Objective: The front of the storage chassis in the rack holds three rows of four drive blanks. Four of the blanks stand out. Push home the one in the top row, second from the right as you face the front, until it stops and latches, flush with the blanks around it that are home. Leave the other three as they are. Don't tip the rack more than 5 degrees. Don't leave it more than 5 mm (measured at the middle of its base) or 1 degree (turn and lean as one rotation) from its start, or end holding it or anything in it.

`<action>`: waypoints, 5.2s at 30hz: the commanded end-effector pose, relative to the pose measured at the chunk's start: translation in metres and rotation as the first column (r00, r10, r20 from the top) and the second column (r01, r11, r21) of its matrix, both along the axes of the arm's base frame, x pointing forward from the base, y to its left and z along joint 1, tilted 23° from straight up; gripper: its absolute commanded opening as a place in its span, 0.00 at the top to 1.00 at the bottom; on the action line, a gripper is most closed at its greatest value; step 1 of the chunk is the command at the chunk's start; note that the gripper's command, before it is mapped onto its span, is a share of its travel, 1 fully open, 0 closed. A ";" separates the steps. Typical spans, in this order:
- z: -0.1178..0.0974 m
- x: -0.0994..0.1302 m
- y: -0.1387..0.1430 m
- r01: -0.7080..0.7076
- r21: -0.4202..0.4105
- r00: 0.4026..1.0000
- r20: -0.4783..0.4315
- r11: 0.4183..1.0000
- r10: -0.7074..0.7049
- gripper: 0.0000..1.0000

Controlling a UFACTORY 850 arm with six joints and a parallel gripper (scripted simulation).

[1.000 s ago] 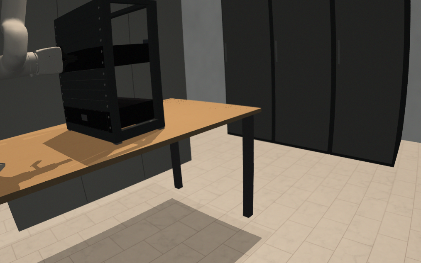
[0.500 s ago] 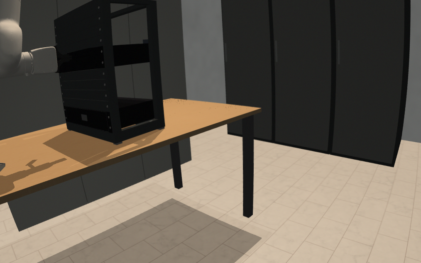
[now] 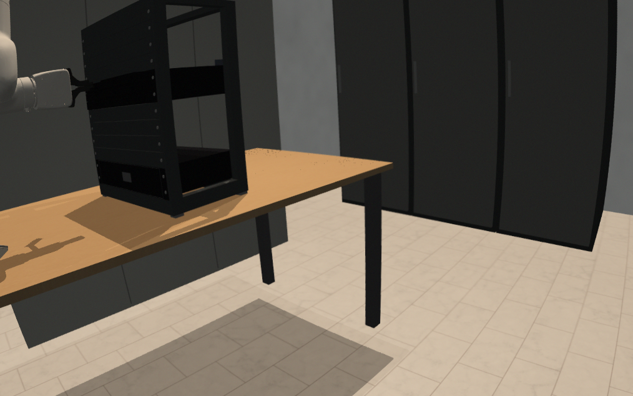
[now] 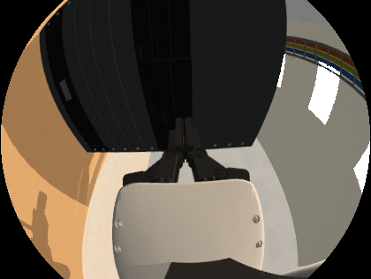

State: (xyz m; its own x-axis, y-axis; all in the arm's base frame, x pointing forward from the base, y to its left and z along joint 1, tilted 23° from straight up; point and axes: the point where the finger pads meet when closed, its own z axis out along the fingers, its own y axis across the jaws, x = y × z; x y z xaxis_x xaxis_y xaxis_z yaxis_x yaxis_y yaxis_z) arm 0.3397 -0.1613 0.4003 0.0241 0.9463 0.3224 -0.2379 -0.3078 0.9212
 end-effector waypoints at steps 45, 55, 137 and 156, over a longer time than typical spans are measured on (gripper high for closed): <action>0.020 0.059 0.003 0.005 0.001 1.000 -0.007 1.000 -0.005 1.00; 0.020 0.059 0.003 0.005 0.001 1.000 -0.007 1.000 -0.005 1.00; 0.026 0.087 0.000 0.005 0.001 1.000 -0.007 1.000 -0.005 1.00; 0.027 0.090 -0.001 0.005 0.001 1.000 -0.007 1.000 -0.005 1.00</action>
State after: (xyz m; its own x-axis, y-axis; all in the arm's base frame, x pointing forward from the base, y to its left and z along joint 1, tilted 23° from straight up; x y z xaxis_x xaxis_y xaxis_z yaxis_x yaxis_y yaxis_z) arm 0.4290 -0.1616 0.4262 0.0315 0.9455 0.3240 -0.2313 -0.3085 0.9227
